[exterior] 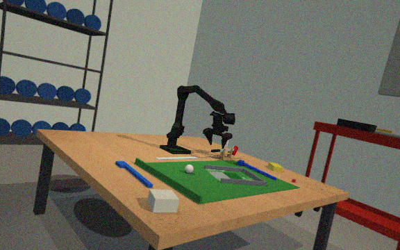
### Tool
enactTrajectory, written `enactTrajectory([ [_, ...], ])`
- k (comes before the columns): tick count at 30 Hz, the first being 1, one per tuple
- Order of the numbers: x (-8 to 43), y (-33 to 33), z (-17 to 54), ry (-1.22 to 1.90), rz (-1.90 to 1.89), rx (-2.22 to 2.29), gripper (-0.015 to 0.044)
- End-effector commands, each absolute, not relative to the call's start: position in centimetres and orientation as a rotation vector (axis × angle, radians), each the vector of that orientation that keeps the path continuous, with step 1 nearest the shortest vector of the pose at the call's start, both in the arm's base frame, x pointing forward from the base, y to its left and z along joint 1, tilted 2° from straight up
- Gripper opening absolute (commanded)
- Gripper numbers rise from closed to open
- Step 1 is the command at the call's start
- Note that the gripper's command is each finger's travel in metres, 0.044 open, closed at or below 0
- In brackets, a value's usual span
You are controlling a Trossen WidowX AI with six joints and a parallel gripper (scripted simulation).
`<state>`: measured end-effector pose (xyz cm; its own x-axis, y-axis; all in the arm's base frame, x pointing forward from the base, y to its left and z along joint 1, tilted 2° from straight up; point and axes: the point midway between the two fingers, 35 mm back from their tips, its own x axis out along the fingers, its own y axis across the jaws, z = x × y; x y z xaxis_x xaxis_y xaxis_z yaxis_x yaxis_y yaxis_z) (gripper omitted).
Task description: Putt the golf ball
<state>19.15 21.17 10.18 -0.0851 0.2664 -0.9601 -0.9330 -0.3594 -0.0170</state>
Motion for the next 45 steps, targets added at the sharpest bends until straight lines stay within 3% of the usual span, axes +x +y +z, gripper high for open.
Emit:
enactTrajectory([
  [1,18.8,21.1,8.8,0.843,1.625,-1.223,0.044],
  [33,18.8,21.1,4.2,0.843,1.625,-1.223,0.044],
  [45,18.9,21.2,4.5,0.835,1.623,-1.228,0.0125],
])
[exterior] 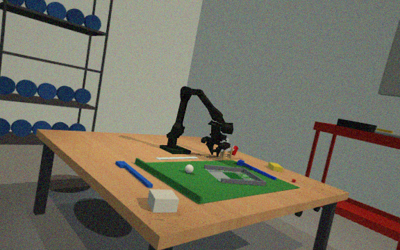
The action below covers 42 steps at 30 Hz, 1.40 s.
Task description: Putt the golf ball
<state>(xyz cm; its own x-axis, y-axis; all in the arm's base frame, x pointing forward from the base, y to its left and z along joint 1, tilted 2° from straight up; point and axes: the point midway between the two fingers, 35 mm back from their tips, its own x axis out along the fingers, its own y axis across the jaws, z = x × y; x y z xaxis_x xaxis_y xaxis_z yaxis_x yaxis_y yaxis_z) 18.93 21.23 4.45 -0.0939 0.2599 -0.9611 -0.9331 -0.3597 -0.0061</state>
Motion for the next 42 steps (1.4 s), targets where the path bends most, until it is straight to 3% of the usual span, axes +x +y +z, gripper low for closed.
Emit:
enactTrajectory([
  [1,18.9,21.2,4.5,0.835,1.623,-1.228,0.0099],
  [11,19.0,21.2,4.6,0.835,1.623,-1.228,0.0],
  [31,19.0,21.1,14.1,0.836,1.623,-1.228,0.0],
  [42,20.8,19.0,13.9,0.963,1.464,-1.132,0.0],
])
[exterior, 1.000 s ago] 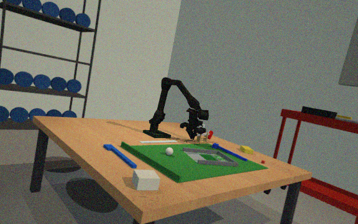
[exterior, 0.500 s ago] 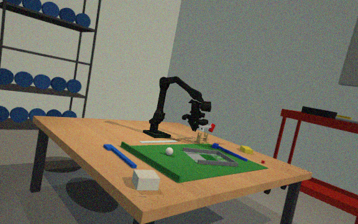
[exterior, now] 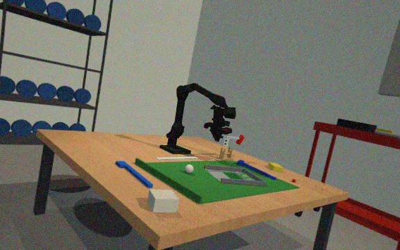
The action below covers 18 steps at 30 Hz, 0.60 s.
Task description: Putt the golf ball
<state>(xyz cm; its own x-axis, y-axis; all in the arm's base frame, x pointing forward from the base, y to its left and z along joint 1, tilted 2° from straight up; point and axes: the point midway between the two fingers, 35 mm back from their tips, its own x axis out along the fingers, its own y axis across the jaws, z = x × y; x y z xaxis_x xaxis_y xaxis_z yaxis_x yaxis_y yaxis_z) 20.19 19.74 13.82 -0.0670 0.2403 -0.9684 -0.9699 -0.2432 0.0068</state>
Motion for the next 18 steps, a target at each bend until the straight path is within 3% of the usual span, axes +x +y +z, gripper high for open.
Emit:
enactTrajectory([
  [1,21.0,18.7,13.9,0.979,1.439,-1.116,0.0],
  [18,25.4,10.8,14.3,1.234,1.033,-0.824,0.0],
])
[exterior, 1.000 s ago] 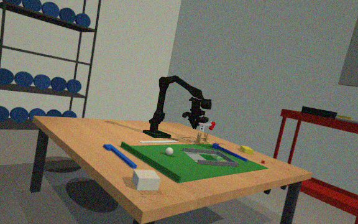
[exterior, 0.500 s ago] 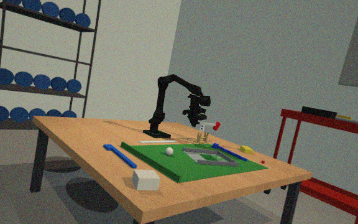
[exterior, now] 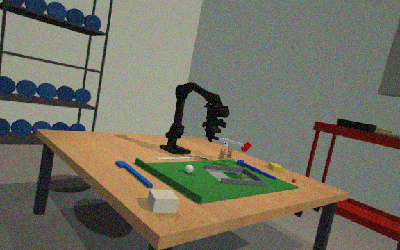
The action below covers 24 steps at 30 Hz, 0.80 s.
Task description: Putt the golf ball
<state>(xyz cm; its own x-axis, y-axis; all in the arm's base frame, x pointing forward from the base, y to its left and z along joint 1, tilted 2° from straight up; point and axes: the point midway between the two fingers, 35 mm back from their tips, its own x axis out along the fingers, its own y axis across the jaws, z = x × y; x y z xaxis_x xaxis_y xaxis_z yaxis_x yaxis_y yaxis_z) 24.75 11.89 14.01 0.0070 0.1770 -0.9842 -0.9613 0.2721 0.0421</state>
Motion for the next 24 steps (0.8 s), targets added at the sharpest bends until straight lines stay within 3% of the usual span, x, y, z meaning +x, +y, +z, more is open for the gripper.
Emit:
enactTrajectory([
  [1,25.6,10.3,14.4,1.247,1.008,-0.806,0.0],
  [24,26.8,-1.7,15.1,1.471,0.443,-0.367,0.0],
])
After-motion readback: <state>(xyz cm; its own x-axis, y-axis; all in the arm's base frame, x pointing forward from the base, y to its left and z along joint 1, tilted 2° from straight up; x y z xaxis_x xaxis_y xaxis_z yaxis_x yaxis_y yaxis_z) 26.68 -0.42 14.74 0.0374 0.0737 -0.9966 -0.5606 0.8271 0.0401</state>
